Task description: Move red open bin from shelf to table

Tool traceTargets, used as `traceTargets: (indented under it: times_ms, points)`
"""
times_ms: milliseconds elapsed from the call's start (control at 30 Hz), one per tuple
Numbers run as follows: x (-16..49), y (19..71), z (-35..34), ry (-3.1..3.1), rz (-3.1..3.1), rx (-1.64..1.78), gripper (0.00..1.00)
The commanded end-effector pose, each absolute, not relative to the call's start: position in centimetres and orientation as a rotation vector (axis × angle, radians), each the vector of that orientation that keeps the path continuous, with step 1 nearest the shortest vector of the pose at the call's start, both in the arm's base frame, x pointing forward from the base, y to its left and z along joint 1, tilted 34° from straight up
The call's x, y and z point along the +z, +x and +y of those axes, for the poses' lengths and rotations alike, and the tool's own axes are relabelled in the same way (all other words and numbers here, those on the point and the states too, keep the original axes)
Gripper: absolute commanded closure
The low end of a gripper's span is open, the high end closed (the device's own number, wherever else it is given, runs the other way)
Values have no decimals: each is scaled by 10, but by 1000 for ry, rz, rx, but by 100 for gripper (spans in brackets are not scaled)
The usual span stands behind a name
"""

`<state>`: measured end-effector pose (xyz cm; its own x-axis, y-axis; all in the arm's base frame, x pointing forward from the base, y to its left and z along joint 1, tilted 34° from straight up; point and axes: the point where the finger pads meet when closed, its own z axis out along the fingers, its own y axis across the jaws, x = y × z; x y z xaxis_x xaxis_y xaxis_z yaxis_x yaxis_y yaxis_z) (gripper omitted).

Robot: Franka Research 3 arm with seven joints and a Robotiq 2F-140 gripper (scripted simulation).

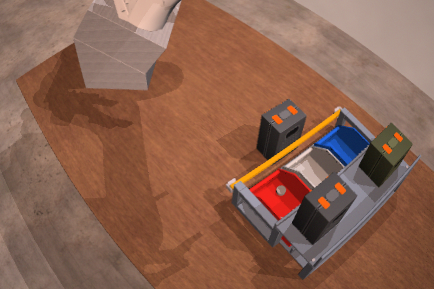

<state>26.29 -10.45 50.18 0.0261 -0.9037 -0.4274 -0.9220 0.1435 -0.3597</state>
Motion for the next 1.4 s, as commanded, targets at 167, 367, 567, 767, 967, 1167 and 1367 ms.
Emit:
traceTargets:
  times_ms: [167,367,567,767,967,1167,1367]
  points:
    - [466,282,-87,-1741,1854,29,43]
    - [466,282,-87,-1741,1854,29,43]
    - [440,292,-75,-1742,1856,34,43]
    - [424,300,-67,-1741,1854,29,43]
    - [424,300,-67,-1741,1854,29,43]
    - [390,315,-51,-1741,1855,32,43]
    - [382,319,-47,-1741,1854,29,43]
